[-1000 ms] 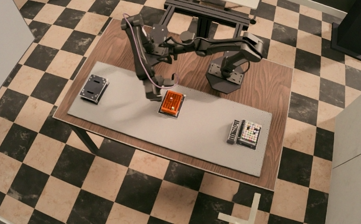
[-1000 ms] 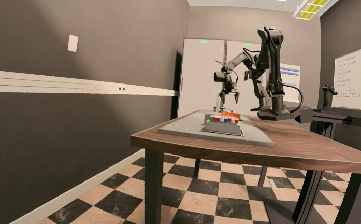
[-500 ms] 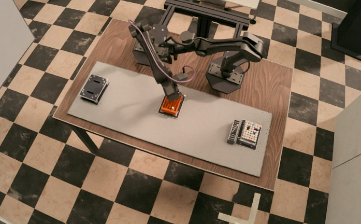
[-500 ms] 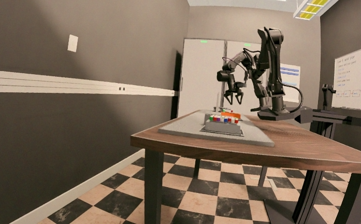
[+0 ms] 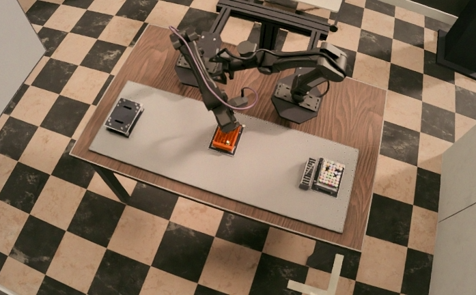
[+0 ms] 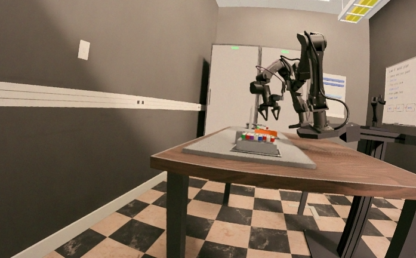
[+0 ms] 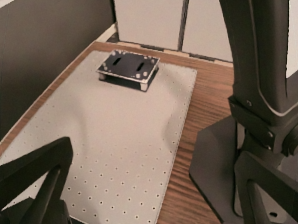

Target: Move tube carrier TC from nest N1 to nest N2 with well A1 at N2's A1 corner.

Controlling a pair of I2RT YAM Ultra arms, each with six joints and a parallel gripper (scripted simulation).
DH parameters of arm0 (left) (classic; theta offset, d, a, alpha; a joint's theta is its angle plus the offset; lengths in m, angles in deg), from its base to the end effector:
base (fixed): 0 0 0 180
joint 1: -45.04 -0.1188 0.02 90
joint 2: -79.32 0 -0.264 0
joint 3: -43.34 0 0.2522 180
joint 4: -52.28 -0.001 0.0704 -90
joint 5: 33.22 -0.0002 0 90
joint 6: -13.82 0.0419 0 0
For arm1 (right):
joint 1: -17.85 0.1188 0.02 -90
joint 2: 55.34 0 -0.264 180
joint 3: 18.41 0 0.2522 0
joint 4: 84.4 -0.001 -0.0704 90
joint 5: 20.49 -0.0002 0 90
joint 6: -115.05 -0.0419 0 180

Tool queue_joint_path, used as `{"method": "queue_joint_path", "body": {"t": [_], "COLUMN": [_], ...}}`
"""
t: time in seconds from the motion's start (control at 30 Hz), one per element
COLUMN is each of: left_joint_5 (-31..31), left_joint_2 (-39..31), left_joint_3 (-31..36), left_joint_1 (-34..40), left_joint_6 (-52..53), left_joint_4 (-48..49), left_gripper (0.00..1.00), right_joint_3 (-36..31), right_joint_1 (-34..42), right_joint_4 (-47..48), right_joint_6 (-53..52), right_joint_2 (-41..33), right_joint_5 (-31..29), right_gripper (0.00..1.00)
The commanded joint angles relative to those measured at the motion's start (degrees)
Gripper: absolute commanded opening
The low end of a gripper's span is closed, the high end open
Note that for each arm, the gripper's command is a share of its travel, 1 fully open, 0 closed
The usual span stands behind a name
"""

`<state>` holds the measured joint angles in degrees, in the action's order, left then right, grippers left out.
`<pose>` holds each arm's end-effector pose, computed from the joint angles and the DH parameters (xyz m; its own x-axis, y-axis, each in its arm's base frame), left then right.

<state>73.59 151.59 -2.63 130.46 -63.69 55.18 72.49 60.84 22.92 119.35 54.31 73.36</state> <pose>0.0344 -0.2651 0.2144 0.1708 0.4603 -0.8712 0.9178 0.2473 0.3106 0.2495 0.2378 0.1742 0.7320 -0.6778 -0.0688 -0.6783 -0.7345 0.0199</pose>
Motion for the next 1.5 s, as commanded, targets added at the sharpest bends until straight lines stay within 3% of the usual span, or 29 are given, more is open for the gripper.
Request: {"method": "queue_joint_path", "body": {"t": [0.0,0.17,0.23,0.73,0.8,1.47], "left_joint_5": [-0.4,-0.4,-0.4,-0.4,-0.4,-0.4], "left_joint_2": [-0.9,-0.9,-0.9,-0.9,-0.9,-0.9], "left_joint_3": [-0.4,-0.4,-0.4,-0.4,-0.4,-0.4], "left_joint_1": [0.5,0.5,0.5,0.5,0.5,0.5], "left_joint_6": [0.1,0.1,0.1,0.1,0.1,0.1], "left_joint_4": [0.4,0.4,0.4,0.4,0.4,0.4], "left_gripper": [1.0,1.0,1.0,1.0,1.0,1.0], "right_joint_3": [0.8,0.3,0.3,-1.6,-1.6,-3.1], "right_joint_1": [0.3,0.7,0.7,2.3,2.3,4.1], "right_joint_4": [0.1,2.1,2.1,5.3,5.3,9.2], "right_joint_6": [-7.5,-22.4,-22.4,-61.8,-61.8,-110.5], "right_joint_2": [0.1,0.3,0.3,0.6,0.6,1.0], "right_joint_5": [-0.9,-2.4,-2.4,-7.7,-7.7,-14.1], "right_gripper": [1.0,1.0,1.0,1.0,1.0,1.0]}}
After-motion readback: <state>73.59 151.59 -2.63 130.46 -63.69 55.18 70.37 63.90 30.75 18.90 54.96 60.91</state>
